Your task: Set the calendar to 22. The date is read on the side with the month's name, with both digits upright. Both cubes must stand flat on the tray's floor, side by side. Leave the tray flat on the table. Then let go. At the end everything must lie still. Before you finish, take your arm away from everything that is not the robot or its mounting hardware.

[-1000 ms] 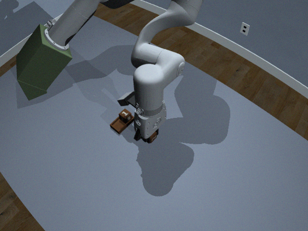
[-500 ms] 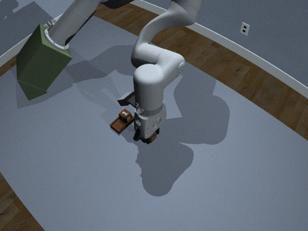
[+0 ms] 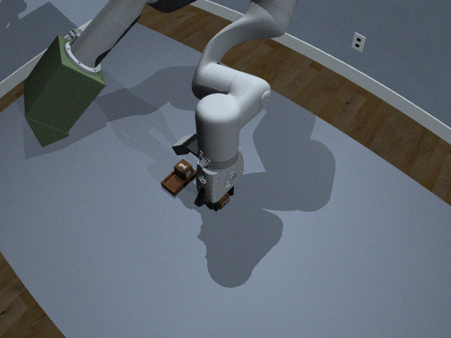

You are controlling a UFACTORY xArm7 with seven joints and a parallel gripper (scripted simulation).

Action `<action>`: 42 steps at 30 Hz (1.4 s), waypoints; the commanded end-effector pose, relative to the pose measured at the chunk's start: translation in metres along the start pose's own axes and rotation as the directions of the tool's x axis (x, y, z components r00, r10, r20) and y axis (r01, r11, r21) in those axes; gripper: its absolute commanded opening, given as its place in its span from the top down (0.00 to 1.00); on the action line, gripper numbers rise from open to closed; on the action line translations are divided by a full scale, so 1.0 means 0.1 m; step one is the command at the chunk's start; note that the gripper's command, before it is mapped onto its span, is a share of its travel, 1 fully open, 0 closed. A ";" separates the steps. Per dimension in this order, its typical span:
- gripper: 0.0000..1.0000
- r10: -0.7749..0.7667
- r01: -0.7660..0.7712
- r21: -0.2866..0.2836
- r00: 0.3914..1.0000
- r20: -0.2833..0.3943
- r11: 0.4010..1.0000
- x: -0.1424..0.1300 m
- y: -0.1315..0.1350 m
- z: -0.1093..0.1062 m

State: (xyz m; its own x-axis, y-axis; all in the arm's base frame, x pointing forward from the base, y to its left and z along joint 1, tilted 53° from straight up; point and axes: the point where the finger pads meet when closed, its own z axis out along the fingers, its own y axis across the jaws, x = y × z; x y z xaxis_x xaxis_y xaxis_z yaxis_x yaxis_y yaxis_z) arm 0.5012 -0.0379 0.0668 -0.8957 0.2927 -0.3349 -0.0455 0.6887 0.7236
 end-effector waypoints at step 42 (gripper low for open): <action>0.00 0.000 0.000 0.003 1.000 0.004 1.000 -0.01 -0.01 -0.92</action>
State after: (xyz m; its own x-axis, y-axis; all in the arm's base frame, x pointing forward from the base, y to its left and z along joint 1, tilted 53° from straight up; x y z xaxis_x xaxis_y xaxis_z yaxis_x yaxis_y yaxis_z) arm 0.4614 -0.0972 0.1208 -0.8957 0.2927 -0.3347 -0.0453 0.6887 0.7236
